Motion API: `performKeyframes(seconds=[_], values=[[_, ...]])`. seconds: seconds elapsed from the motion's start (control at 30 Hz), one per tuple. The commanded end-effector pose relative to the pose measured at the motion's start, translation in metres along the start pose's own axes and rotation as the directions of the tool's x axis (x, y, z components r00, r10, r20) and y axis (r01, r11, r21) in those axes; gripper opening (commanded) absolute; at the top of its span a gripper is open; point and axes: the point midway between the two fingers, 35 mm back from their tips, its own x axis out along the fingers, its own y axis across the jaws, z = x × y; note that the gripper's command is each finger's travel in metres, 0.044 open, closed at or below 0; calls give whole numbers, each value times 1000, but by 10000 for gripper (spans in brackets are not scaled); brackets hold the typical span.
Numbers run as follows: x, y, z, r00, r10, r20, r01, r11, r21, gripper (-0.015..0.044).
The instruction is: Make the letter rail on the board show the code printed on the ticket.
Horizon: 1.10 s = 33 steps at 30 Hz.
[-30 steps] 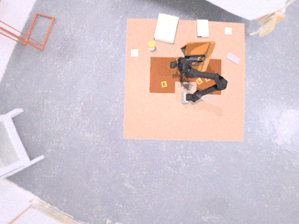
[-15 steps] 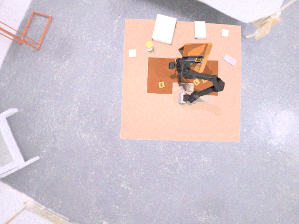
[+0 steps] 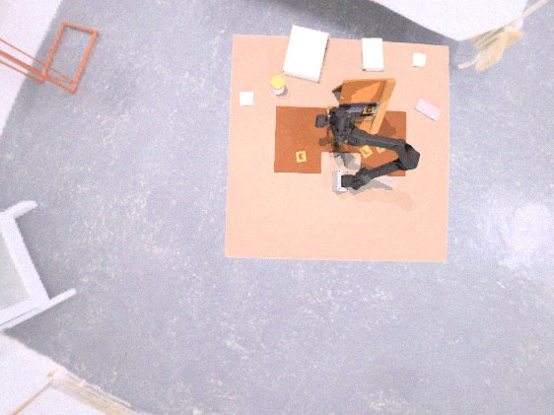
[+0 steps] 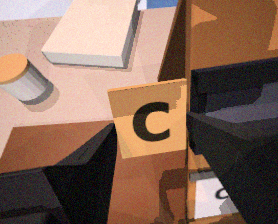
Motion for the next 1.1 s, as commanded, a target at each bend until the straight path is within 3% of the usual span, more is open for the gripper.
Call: performKeyframes(seconds=[0.0, 1.07], values=[[0, -2, -1, 1000, 5, 0, -5, 1000, -4, 0], [0, -18, -1, 1000, 4, -1, -4, 1000, -5, 0]])
